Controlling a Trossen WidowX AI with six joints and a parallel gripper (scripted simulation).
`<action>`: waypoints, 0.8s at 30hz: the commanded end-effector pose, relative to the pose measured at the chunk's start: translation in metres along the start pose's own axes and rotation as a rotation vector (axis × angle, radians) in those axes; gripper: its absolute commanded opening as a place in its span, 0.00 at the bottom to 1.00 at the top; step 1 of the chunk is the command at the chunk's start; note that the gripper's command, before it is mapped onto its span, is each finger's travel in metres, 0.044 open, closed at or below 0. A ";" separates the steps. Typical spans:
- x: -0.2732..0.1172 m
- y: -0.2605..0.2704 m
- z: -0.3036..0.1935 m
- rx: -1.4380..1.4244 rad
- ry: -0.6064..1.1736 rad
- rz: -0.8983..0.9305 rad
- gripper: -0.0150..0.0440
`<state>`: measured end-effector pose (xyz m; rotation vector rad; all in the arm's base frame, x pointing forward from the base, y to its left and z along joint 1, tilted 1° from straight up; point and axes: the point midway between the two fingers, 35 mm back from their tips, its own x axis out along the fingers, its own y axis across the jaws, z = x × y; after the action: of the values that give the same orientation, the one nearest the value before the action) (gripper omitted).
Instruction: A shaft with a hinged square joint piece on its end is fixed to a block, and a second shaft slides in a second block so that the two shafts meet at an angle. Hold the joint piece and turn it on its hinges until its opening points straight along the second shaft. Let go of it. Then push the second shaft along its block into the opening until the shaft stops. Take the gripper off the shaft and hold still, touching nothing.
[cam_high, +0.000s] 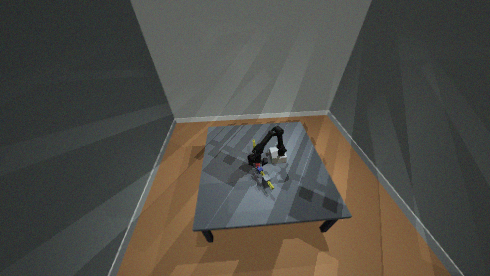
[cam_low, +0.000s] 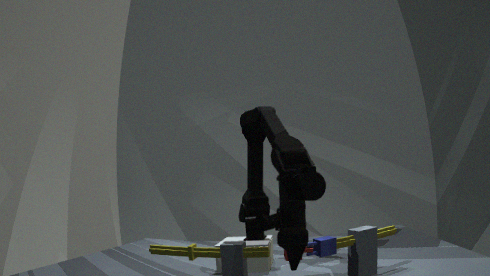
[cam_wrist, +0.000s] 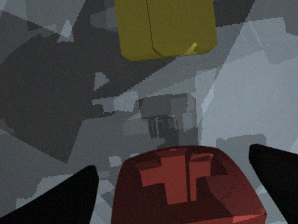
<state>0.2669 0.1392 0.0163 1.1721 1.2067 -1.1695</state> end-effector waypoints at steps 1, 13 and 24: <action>-0.011 0.002 -0.003 -0.001 -0.088 0.006 1.00; -0.026 0.001 -0.005 -0.013 -0.194 0.020 1.00; -0.057 0.003 -0.003 -0.356 -0.145 -0.013 1.00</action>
<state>0.2682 0.1429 0.0630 0.8528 1.2015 -1.0546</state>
